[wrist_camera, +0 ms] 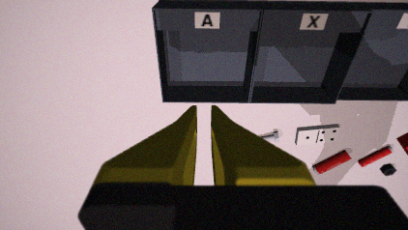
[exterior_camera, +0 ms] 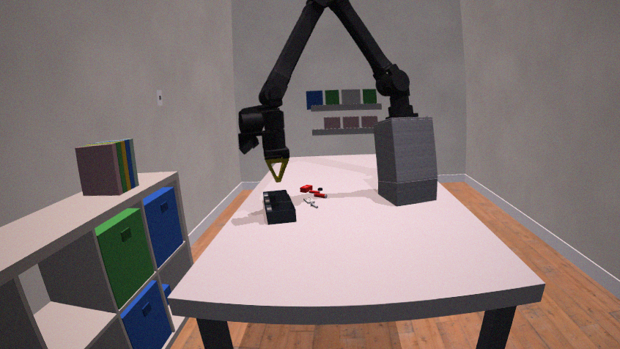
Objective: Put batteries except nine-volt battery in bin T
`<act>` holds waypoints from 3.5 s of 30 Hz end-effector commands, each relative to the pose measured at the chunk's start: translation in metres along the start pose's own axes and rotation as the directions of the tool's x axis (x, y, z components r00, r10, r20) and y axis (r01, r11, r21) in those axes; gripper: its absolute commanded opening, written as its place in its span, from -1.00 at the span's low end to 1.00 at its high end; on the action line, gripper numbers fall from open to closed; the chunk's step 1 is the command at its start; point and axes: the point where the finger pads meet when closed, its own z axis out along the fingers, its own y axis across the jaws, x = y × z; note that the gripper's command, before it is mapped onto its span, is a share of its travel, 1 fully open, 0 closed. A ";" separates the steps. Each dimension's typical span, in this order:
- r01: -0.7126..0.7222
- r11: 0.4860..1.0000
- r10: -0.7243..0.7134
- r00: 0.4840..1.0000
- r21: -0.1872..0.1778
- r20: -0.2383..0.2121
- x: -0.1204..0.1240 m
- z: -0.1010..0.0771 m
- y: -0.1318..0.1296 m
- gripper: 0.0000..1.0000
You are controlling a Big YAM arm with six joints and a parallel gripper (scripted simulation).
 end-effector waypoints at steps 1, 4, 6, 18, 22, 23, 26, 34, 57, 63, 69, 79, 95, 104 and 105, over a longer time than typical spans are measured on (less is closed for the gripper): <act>-0.013 1.000 0.013 0.999 -0.011 0.037 -0.011 -0.047 0.005 -0.83; -0.017 1.000 0.018 0.998 -0.019 0.063 -0.025 -0.079 0.007 -0.83; -0.019 1.000 0.020 0.997 -0.022 0.072 -0.028 -0.099 0.008 -0.83; -0.025 1.000 0.025 1.000 -0.004 0.005 -0.001 -0.091 -0.002 -0.83; -0.024 1.000 0.024 0.999 -0.012 0.032 -0.013 -0.099 0.001 -0.83; -0.027 0.999 0.028 0.998 -0.018 0.053 -0.018 -0.110 0.000 -0.83; -0.028 0.999 0.029 0.998 -0.018 0.055 -0.021 -0.112 0.001 -0.83; -0.027 0.999 0.028 0.998 -0.018 0.054 -0.025 -0.115 0.002 -0.83; -0.016 1.000 0.017 0.999 -0.013 0.043 -0.018 -0.109 0.001 -0.83; -0.028 0.999 0.029 0.998 -0.021 0.063 -0.028 -0.121 0.003 -0.83; -0.207 0.978 0.208 0.977 -0.019 0.040 0.006 -0.093 -0.028 -0.45; -0.451 0.893 0.451 0.893 -0.008 0.007 0.052 -0.053 -0.077 -0.45; -0.726 0.688 0.726 0.688 -0.002 0.002 0.138 0.022 -0.153 -0.45; -0.726 0.688 0.726 0.688 -0.004 0.000 0.167 0.043 -0.181 -0.45; -0.726 0.688 0.726 0.688 -0.004 0.000 0.167 0.043 -0.182 -0.45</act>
